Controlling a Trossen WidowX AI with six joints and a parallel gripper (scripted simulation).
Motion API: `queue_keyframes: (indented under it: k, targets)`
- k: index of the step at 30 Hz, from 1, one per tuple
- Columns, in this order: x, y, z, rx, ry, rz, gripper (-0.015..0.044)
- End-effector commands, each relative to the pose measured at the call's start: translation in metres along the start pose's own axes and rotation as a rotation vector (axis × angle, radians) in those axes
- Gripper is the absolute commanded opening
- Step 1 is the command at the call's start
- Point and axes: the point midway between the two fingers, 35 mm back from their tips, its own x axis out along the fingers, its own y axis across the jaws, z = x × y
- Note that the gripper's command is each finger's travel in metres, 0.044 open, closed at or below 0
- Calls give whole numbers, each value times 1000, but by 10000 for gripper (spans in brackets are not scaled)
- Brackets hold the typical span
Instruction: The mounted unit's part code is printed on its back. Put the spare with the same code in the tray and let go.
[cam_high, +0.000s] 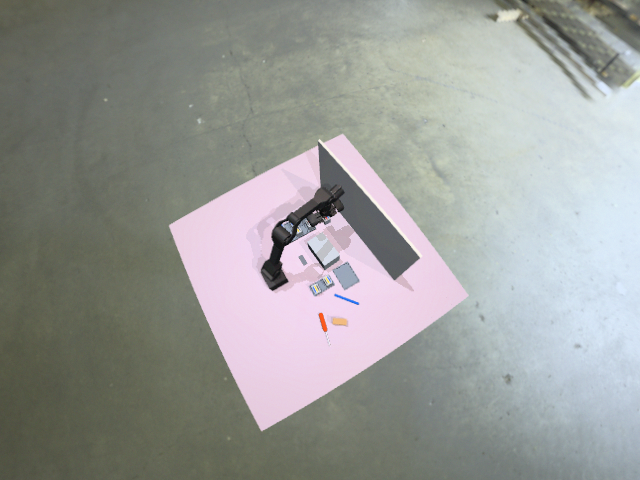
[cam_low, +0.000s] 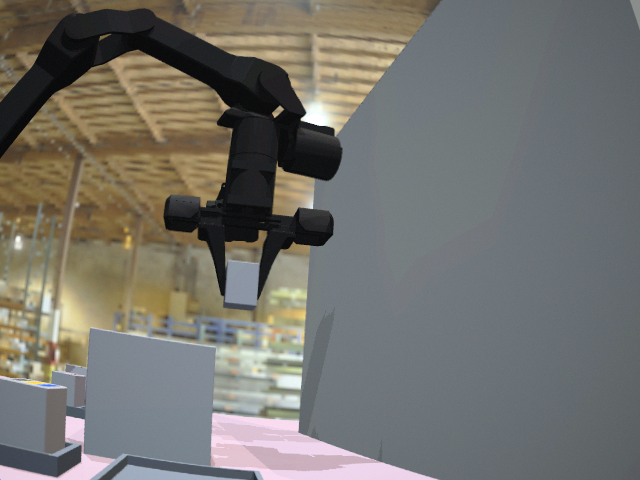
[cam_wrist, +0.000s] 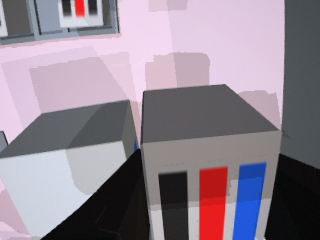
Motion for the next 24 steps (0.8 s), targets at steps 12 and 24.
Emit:
queue_keyframes:
  k: [12, 24]
  targets:
    - [-1, -10, -99, -17, 10, -9, 0]
    - [-3, 1, -167, 44, 25, -4, 0]
